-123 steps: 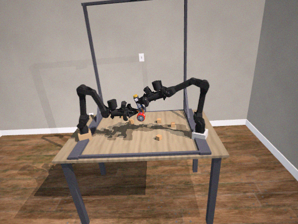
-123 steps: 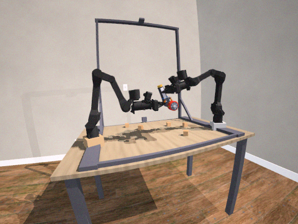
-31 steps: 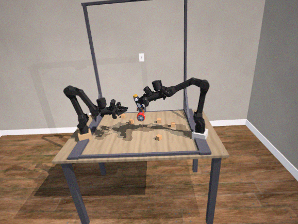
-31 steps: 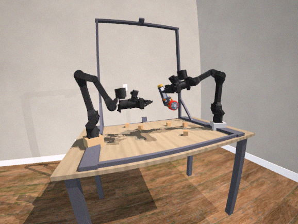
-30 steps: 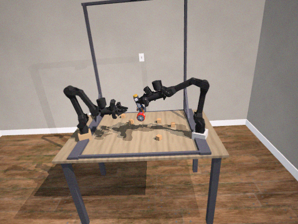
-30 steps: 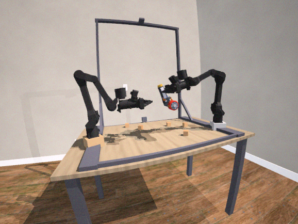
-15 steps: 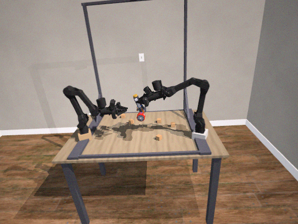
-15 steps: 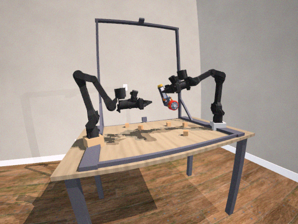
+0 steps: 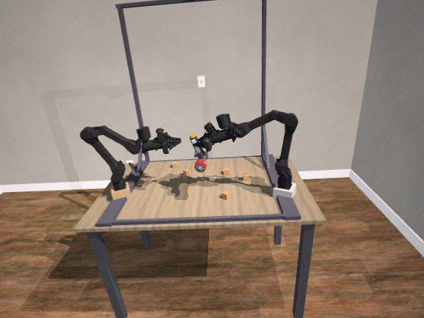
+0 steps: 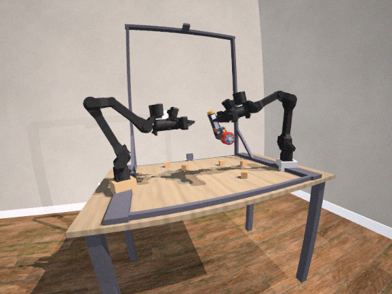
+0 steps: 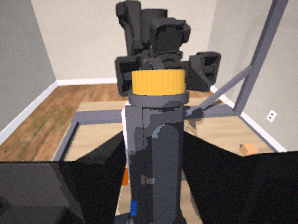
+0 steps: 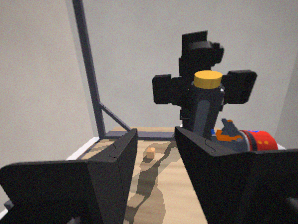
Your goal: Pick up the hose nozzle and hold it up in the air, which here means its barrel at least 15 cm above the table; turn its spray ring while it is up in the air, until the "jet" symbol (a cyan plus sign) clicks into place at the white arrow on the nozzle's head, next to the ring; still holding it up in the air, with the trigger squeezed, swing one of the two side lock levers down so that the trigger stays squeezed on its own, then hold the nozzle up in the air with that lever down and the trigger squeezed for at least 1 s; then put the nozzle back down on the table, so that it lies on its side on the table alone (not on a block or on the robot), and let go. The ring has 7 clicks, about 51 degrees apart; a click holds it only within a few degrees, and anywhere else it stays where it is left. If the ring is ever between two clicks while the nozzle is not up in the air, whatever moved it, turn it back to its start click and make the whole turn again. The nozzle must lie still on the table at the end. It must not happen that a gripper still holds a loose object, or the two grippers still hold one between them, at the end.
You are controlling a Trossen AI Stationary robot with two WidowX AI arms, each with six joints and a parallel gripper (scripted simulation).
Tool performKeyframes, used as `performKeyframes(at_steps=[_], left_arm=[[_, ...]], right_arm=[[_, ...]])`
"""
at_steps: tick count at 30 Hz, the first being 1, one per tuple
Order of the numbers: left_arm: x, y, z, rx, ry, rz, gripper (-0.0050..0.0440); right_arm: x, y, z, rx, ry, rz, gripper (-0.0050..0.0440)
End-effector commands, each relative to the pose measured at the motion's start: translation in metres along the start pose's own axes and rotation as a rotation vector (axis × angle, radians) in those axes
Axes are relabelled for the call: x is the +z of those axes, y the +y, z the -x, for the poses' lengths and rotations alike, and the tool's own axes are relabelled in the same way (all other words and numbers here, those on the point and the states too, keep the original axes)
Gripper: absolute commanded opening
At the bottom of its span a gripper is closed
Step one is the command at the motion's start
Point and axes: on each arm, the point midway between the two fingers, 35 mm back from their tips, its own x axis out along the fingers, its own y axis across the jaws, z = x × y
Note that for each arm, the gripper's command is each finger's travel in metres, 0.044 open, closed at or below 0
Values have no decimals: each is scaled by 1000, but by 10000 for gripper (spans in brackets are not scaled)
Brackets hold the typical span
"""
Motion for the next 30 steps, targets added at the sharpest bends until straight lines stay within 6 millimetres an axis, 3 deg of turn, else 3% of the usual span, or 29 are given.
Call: performKeyframes(at_steps=[1,15,20,23,25,30], left_arm=[[15,1,5,4,-41,-4,170],[15,1,5,4,-41,-4,170],[15,1,5,4,-41,-4,170],[15,1,5,4,-41,-4,170],[15,1,5,4,-41,-4,170],[15,1,5,4,-41,-4,170]], right_arm=[[27,18,-1,51,-18,1,173],[95,79,40,264,-21,-3,173],[94,83,44,280,0,0,173],[83,80,39,263,20,2,173],[94,79,41,262,-19,-4,173],[95,78,42,262,-25,-5,173]])
